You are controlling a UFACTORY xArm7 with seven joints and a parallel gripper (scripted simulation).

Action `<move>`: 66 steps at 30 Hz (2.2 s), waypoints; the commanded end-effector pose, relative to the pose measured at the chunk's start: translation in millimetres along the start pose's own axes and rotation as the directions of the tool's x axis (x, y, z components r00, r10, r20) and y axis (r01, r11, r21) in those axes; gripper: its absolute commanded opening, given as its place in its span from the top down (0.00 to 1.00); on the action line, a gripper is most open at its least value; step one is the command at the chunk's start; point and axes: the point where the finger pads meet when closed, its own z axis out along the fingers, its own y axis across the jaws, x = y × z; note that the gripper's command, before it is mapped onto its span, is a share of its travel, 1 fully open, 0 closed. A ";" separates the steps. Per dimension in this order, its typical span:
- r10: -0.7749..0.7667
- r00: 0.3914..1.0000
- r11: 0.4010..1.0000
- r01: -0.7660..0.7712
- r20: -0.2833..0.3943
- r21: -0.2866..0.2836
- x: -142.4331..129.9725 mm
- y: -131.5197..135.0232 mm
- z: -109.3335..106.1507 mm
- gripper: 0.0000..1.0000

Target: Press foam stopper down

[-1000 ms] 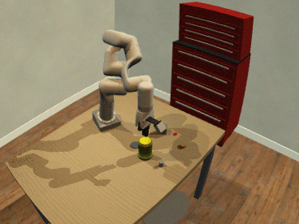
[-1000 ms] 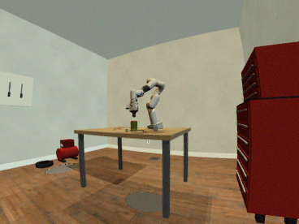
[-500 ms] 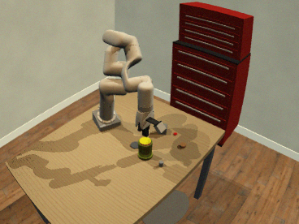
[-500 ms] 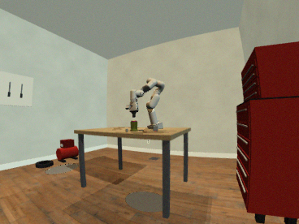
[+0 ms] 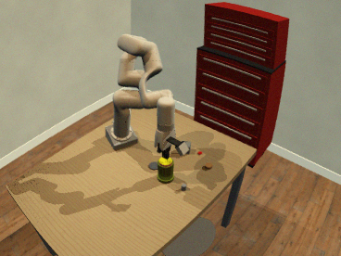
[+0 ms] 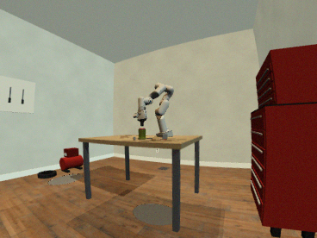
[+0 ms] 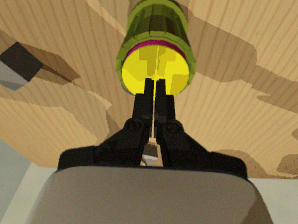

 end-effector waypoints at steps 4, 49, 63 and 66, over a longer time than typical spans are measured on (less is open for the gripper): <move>0.000 1.000 1.000 0.000 -0.003 0.000 1.5 0.2 13.7 1.00; 0.000 1.000 1.000 0.000 -0.003 0.000 1.5 0.2 29.8 1.00; 0.000 1.000 1.000 0.000 -0.003 0.000 1.5 0.2 36.9 1.00; 0.000 1.000 1.000 0.000 -0.003 0.000 1.5 0.2 38.3 1.00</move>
